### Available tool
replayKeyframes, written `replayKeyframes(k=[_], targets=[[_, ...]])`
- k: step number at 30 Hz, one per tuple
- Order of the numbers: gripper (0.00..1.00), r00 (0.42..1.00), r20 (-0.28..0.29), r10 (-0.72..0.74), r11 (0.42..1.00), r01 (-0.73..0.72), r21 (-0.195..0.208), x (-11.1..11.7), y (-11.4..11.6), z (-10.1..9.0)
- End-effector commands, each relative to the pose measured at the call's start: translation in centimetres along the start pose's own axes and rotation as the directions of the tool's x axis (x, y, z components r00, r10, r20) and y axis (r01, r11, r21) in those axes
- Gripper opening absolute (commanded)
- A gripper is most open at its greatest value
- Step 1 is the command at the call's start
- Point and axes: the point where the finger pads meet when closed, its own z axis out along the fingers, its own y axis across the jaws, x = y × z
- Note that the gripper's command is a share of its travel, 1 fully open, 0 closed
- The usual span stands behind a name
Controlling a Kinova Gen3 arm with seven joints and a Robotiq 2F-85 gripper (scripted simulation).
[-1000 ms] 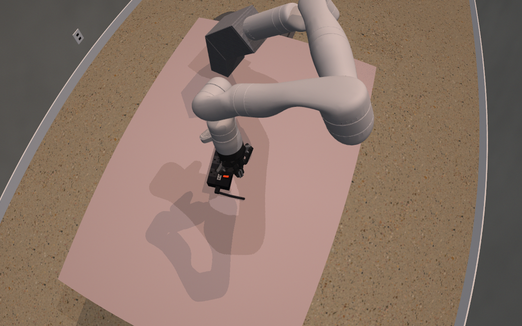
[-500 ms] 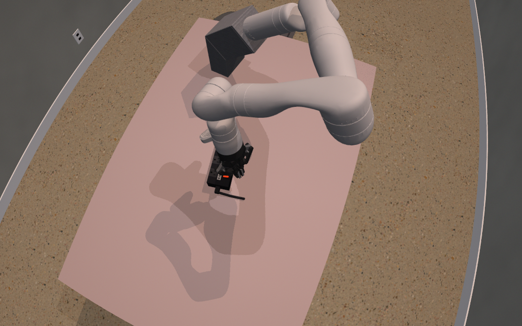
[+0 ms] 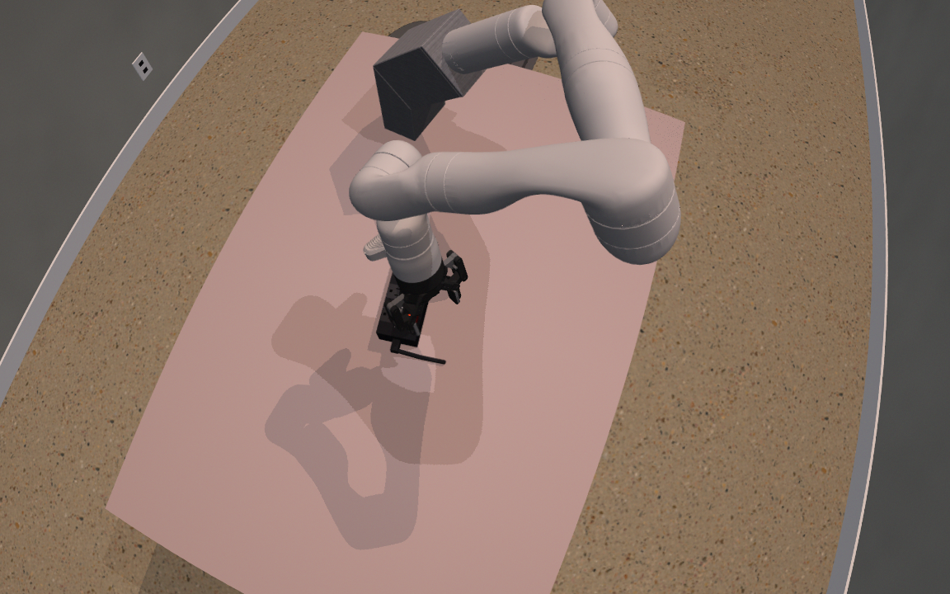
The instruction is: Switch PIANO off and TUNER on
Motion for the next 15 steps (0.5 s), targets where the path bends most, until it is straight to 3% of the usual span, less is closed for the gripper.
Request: replayKeyframes(k=[1, 15], targets=[[1.00, 1.000, 0.000, 0.000, 1.000, 0.000, 0.002, -0.02, -0.06, -0.07], [1.00, 1.000, -0.004, -0.006, 1.000, 0.006, 0.002, 0.04, -0.03, -0.05]])
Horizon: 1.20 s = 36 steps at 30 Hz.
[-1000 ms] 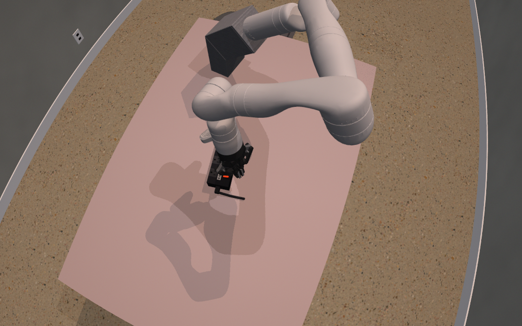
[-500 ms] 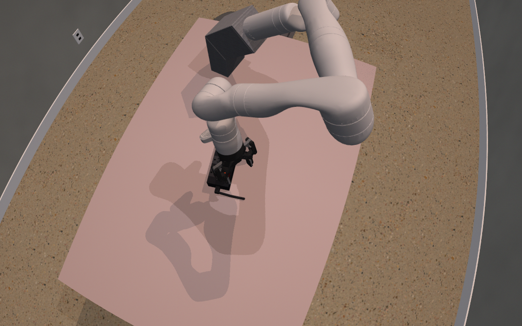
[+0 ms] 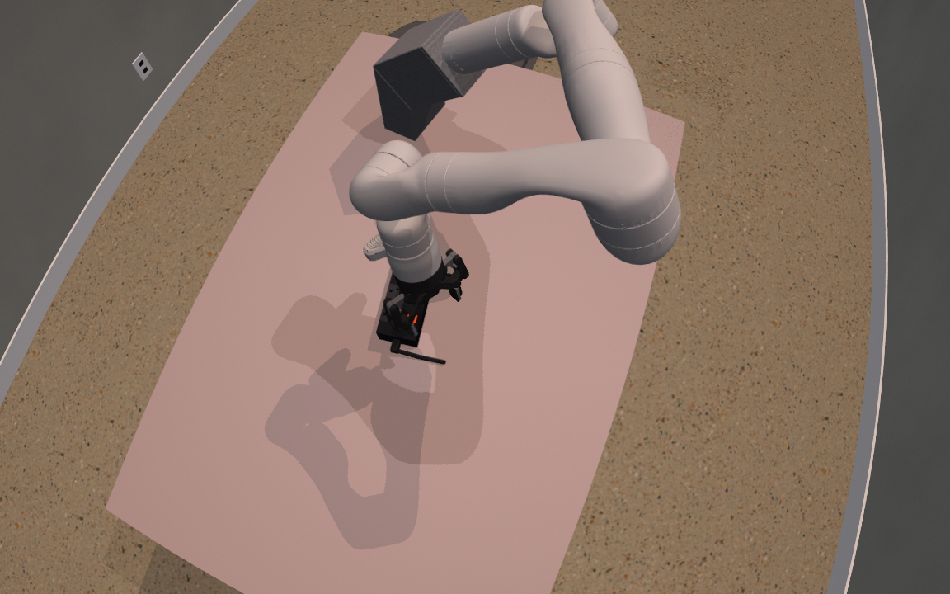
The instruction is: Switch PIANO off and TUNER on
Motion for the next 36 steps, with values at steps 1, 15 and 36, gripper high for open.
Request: replayKeyframes(k=[1, 15, 36], targets=[[1.00, 1.000, -0.001, -0.002, 1.000, 0.002, 0.001, 0.0, 0.0, 0.0], [1.00, 0.997, -0.041, -0.061, 0.998, 0.061, -0.002, 0.7, 0.3, 0.1], [1.00, 0.976, -0.122, -0.182, 0.983, 0.181, -0.020, 2.1, 0.9, 0.4]])
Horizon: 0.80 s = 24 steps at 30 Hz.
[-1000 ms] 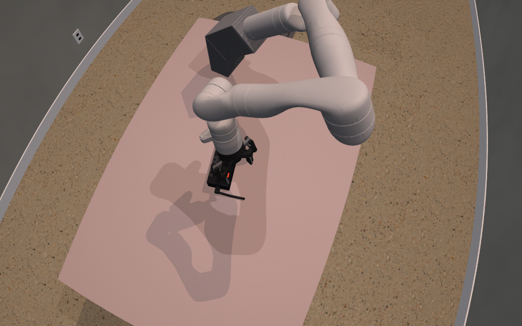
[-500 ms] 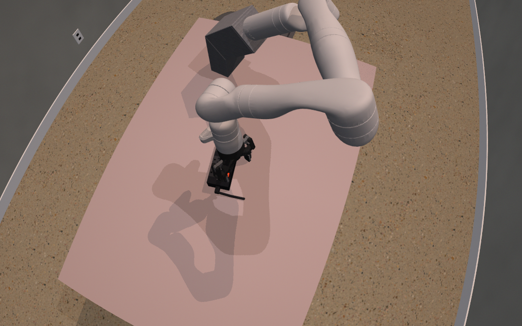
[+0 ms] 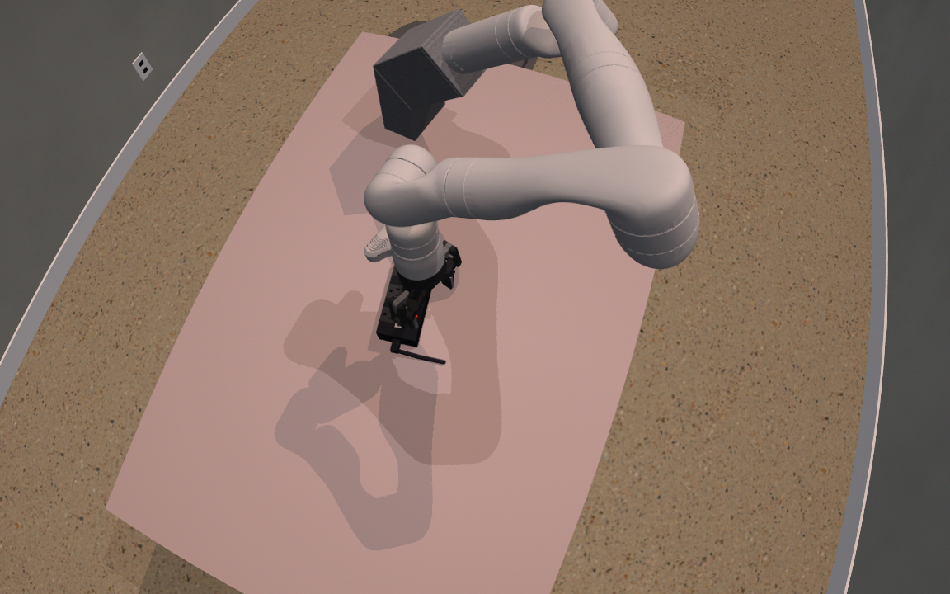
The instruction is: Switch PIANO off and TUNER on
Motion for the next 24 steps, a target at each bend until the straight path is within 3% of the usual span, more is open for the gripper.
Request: replayKeyframes(k=[1, 2, 7, 8, 14, 15, 24], targets=[[1.00, 1.000, 0.000, -0.003, 1.000, 0.003, 0.000, -0.2, 0.0, 0.0], [1.00, 0.998, -0.030, -0.050, 0.999, 0.050, -0.005, 0.3, 0.3, 0.1], [1.00, 0.998, -0.030, -0.050, 0.999, 0.050, -0.005, 0.3, 0.3, 0.1], [1.00, 0.994, -0.059, -0.096, 0.995, 0.095, -0.012, 0.8, 0.5, 0.1], [1.00, 0.994, -0.059, -0.096, 0.995, 0.095, -0.012, 0.8, 0.5, 0.1], [1.00, 0.987, -0.085, -0.138, 0.990, 0.137, -0.020, 1.2, 0.7, 0.2], [1.00, 0.979, -0.106, -0.174, 0.985, 0.172, -0.028, 1.5, 0.9, 0.2]])
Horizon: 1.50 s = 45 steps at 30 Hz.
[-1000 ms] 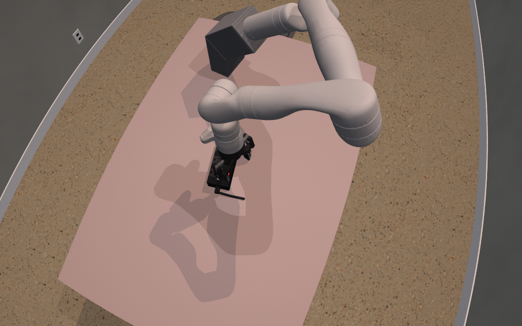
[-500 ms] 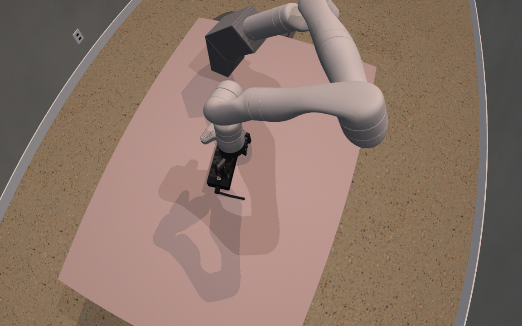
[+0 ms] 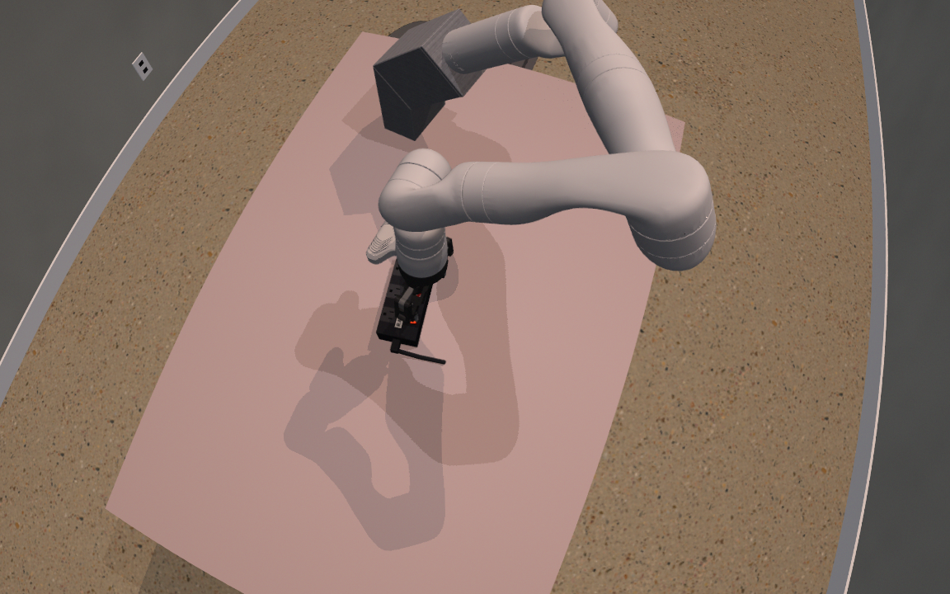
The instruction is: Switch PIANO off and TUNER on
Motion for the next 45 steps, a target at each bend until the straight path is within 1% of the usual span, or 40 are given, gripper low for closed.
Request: replayKeyframes(k=[1, 4, 5, 9, 10, 14, 15, 45], targets=[[1.00, 1.000, 0.000, -0.005, 1.000, 0.005, 0.000, -0.21, 0.00, 0.00], [1.00, 1.000, 0.000, -0.005, 1.000, 0.005, 0.000, -0.21, 0.00, 0.00], [1.00, 0.999, -0.018, -0.034, 0.999, 0.034, -0.004, 0.04, 0.18, 0.03], [1.00, 0.999, -0.018, -0.034, 0.999, 0.034, -0.004, 0.04, 0.18, 0.03], [1.00, 0.998, -0.030, -0.054, 0.999, 0.054, -0.008, 0.21, 0.30, 0.04], [1.00, 0.998, -0.030, -0.054, 0.999, 0.054, -0.008, 0.21, 0.30, 0.04], [1.00, 0.997, -0.037, -0.066, 0.998, 0.066, -0.010, 0.31, 0.37, 0.04], [1.00, 0.997, -0.041, -0.072, 0.997, 0.072, -0.011, 0.36, 0.40, 0.05]])
